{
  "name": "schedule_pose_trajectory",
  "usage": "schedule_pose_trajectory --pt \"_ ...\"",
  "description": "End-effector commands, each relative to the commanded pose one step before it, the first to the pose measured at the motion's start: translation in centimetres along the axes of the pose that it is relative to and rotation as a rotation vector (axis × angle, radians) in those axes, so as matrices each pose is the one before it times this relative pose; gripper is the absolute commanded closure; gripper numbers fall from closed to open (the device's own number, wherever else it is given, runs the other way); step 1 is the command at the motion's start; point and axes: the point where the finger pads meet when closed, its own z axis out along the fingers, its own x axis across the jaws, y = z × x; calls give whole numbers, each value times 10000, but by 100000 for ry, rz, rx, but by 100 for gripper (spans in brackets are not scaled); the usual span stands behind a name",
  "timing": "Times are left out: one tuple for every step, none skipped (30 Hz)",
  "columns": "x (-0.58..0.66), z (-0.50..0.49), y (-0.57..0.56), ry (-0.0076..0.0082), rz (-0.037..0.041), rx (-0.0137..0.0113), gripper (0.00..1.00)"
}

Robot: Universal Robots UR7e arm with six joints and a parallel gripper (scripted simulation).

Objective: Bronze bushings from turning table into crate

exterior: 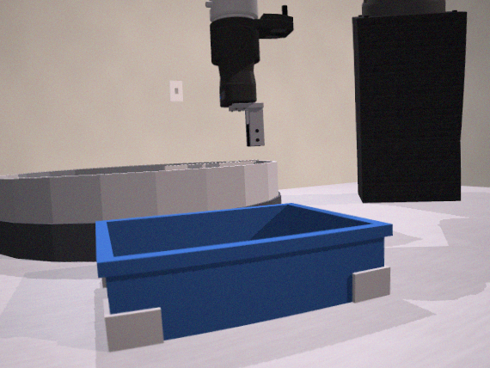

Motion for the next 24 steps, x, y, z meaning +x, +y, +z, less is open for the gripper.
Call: schedule_pose_trajectory --pt "-56 12255 477 -73 19 -146 60" --pt "2 3416 104 -21 2 -35 60" --pt "0 0 0 0 0 0 60" --pt "0 0 0 0 0 0 60" --pt "0 0 0 0 0 0 60" --pt "0 0 0 0 0 0 60" --pt "0 0 0 0 0 0 60" --pt "0 0 0 0 0 0 60" --pt "0 0 0 0 0 0 60" --pt "0 0 0 0 0 0 60" --pt "0 0 0 0 0 0 60" --pt "0 0 0 0 0 0 60" --pt "0 0 0 0 0 0 60" --pt "0 0 0 0 0 0 60" --pt "38 908 -145 22 4 52 60" --pt "-9 1179 39 -6 -1 -14 60" --pt "-9 1179 39 -6 -1 -14 60" --pt "-8 1179 39 -6 -1 -14 60" --pt "-8 1179 38 -6 -1 -14 60" --pt "0 0 0 0 0 0 60" --pt "0 0 0 0 0 0 60" --pt "0 0 0 0 0 0 60" --pt "0 0 0 0 0 0 60" --pt "0 0 0 0 0 0 60"
